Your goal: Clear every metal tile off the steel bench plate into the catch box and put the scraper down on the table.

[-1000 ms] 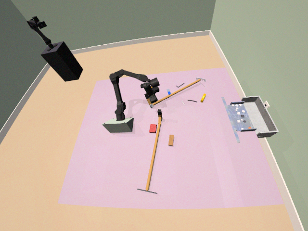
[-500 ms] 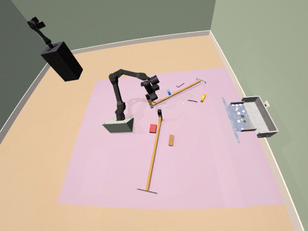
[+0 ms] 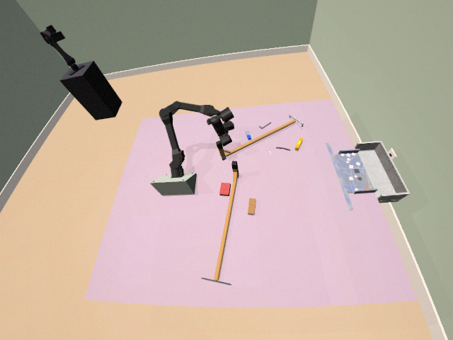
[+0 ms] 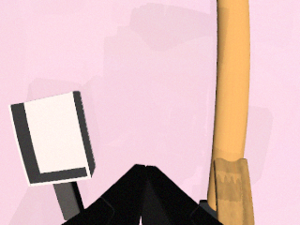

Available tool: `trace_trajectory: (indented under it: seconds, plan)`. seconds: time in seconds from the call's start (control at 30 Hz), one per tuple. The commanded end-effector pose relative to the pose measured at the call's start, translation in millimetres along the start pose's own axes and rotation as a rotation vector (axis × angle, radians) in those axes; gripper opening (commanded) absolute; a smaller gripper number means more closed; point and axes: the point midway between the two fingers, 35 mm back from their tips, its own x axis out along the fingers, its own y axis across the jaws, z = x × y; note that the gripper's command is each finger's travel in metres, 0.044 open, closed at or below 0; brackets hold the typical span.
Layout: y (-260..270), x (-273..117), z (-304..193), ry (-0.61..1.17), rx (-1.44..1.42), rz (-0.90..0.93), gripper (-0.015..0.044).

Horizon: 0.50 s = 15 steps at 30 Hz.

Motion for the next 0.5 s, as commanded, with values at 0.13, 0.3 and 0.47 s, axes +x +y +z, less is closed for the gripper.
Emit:
trace_trajectory:
  seconds: [0.13,0.3,0.47]
  plan:
    - [15,0,2,-0.003,0.004,0.005,0.0]
    - [23,-1,4,-0.006,0.004,0.01,0.0]
    - [31,-1,5,-0.01,0.005,0.015,0.0]
